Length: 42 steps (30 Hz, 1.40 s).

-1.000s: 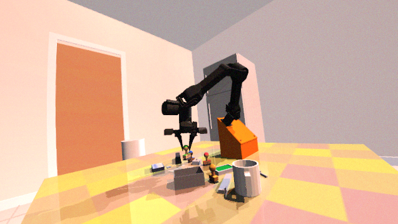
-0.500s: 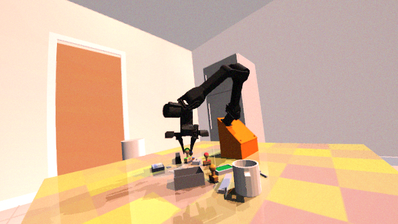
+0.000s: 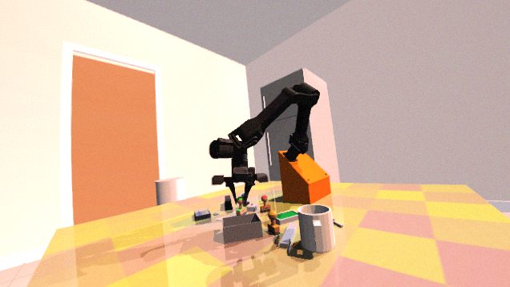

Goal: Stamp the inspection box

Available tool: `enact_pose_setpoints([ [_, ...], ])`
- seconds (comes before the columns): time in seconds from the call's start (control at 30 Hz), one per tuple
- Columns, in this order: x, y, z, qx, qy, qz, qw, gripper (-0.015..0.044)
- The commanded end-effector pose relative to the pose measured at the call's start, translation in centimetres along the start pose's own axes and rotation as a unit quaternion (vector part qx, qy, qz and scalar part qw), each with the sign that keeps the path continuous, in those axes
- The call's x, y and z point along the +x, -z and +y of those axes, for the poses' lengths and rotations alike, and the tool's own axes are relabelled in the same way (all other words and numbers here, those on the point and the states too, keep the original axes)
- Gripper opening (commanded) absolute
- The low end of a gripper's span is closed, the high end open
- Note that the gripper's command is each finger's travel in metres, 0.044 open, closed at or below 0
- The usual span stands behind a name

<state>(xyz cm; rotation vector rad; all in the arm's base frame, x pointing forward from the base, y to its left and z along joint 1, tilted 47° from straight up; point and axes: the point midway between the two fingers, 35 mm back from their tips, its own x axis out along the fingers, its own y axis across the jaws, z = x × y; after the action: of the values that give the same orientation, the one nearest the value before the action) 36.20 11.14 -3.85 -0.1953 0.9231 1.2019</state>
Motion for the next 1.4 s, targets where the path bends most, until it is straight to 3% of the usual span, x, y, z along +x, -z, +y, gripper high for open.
enact_pose_setpoints([
  [0.0, 1.0, 0.2, 0.2, 0.003, -0.003, 0.003, 1.000, 0.0000],
  [0.67, 3.3, 0.3, 0.6, 0.003, -0.004, 0.002, 1.000, 0.0000],
  [0.97, 3.1, 0.1, 0.5, 0.001, -0.003, -0.001, 1.000, 0.0236],
  [1.07, 3.1, 0.1, 0.5, 0.001, -0.003, -0.001, 1.000, 0.0253],
  [1.13, 2.1, 0.1, 0.3, 0.001, -0.003, 0.001, 1.000, 0.0253],
  [1.37, -7.8, 0.1, -0.4, 0.002, -0.002, 0.004, 1.000, 0.0253],
])
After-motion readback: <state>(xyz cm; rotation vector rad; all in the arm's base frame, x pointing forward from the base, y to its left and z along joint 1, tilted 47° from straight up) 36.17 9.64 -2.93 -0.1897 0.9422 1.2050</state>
